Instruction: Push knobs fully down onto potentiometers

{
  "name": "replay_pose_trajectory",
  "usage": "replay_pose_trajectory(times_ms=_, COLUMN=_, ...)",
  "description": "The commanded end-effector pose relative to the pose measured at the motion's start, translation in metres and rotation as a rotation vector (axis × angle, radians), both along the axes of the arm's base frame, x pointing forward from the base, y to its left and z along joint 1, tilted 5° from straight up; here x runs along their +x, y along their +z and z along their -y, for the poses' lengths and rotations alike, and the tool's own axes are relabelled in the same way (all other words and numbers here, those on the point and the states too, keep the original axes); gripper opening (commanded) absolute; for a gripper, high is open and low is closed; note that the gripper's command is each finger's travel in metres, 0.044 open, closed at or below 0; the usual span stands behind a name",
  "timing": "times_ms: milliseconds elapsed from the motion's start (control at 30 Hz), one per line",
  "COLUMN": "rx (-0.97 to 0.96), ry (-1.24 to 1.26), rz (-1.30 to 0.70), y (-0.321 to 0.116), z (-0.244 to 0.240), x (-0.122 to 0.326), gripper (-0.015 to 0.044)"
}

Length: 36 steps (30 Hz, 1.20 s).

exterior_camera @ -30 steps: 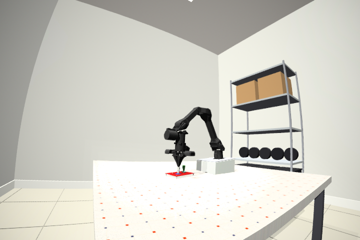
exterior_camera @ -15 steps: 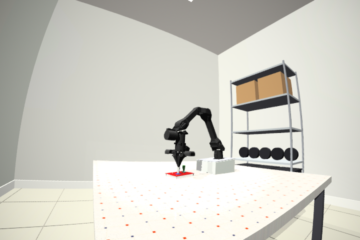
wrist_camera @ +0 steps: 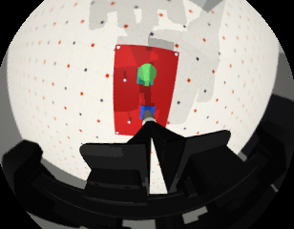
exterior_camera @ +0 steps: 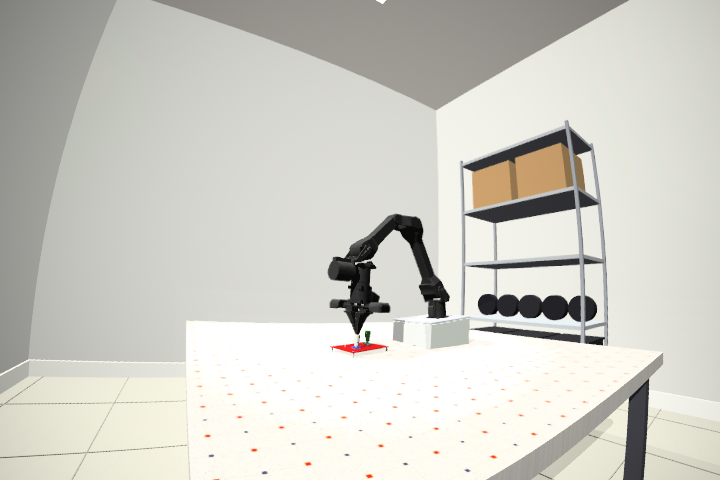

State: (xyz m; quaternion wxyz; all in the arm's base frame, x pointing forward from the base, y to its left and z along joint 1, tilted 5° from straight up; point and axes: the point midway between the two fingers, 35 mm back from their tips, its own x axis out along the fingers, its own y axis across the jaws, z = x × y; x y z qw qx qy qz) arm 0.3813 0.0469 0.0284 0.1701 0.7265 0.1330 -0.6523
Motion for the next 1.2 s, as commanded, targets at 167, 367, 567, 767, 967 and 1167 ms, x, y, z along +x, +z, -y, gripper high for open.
replay_pose_trajectory(times_ms=167, rx=-0.005, ry=0.0, rz=-0.009, y=-0.0167, z=0.0011, x=0.004, gripper=0.0)
replay_pose_trajectory(times_ms=367, rx=-0.005, ry=0.0, rz=-0.009, y=-0.0169, z=0.0011, x=0.004, gripper=0.0)
replay_pose_trajectory(times_ms=567, rx=-0.005, ry=0.0, rz=-0.009, y=-0.0175, z=0.0011, x=0.0041, gripper=0.0)
replay_pose_trajectory(times_ms=767, rx=-0.005, ry=0.0, rz=-0.009, y=-0.0175, z=0.0011, x=0.0041, gripper=0.0)
replay_pose_trajectory(times_ms=967, rx=-0.005, ry=0.0, rz=-0.009, y=-0.0182, z=0.0011, x=0.0041, gripper=0.0)
replay_pose_trajectory(times_ms=1167, rx=-0.005, ry=0.0, rz=-0.009, y=-0.0129, z=0.0009, x=0.0039, gripper=0.0)
